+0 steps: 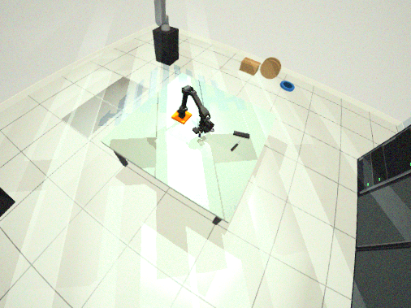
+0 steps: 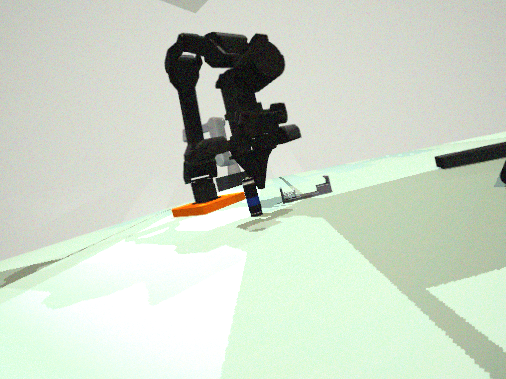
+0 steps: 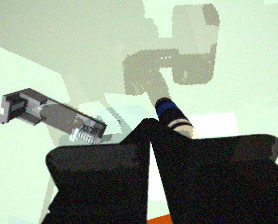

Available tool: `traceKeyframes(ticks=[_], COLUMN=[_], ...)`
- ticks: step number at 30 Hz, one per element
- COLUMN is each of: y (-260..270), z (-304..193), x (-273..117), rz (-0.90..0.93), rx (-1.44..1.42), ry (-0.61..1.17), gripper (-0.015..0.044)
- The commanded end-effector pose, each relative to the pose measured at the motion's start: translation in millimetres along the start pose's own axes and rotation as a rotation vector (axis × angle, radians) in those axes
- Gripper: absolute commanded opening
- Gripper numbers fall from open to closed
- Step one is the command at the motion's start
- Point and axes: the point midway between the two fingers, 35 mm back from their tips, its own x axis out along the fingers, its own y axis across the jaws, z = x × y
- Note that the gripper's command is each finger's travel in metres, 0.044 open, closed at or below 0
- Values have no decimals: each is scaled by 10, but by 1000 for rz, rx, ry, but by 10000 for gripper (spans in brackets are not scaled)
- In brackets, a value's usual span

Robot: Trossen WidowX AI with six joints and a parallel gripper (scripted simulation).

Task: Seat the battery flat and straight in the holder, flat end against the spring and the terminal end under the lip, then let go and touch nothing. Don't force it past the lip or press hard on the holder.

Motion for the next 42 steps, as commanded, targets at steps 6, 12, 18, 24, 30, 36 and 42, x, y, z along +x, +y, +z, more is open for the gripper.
traceKeyframes(ticks=[6, 12, 18, 24, 30, 36, 42], y=[-139, -240, -340, -440, -446, -459, -464], z=[5, 4, -1, -9, 2, 16, -11], x=[1, 1, 1, 1, -100, -545, -800], rz=[1, 0, -1, -1, -1, -1, -2], rx=[-5, -5, -5, -5, 0, -3, -5], ry=[-2, -2, -2, -2, 0, -1, -2], gripper=[0, 0, 0, 0, 0, 0, 0])
